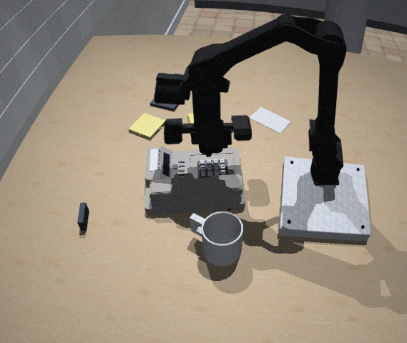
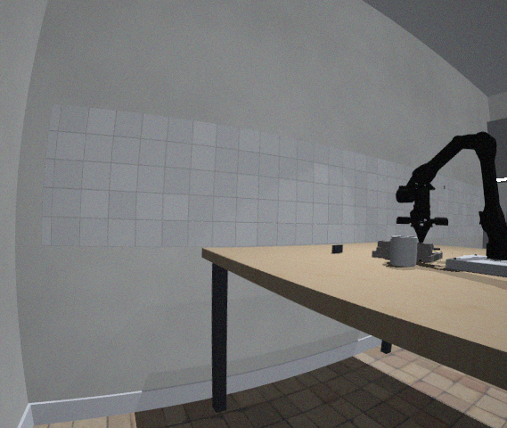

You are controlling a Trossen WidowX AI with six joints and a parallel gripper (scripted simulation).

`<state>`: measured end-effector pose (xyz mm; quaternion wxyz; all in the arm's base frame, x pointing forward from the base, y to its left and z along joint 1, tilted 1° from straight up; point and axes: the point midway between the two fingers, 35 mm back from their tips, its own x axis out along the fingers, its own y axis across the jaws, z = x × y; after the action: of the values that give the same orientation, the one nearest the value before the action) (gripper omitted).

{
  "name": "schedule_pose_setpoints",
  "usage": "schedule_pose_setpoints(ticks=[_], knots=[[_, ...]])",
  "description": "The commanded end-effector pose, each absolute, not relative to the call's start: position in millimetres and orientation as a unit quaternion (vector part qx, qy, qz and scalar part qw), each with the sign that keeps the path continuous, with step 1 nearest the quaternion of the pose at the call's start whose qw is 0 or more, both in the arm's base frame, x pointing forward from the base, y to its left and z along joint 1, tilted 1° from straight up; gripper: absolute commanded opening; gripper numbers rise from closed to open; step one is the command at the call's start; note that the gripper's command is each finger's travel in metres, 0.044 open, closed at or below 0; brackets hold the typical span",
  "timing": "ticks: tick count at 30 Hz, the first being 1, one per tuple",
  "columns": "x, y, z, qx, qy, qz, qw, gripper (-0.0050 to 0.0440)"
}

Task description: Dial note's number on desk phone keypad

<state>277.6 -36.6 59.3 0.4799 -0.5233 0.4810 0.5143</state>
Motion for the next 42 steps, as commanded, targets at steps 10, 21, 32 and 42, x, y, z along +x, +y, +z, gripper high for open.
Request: schedule_pose_setpoints(ticks=[10, 21, 32, 42], knots=[[277.5, -37.0, 45.2, -0.522, 0.481, 0.516, 0.479, -0.005], [277.4, -37.0, 36.8, -0.522, 0.481, 0.516, 0.479, -0.005], [277.4, -37.0, 36.8, -0.522, 0.481, 0.516, 0.479, -0.005], [277.4, -37.0, 36.1, -0.522, 0.481, 0.516, 0.479, -0.005]])
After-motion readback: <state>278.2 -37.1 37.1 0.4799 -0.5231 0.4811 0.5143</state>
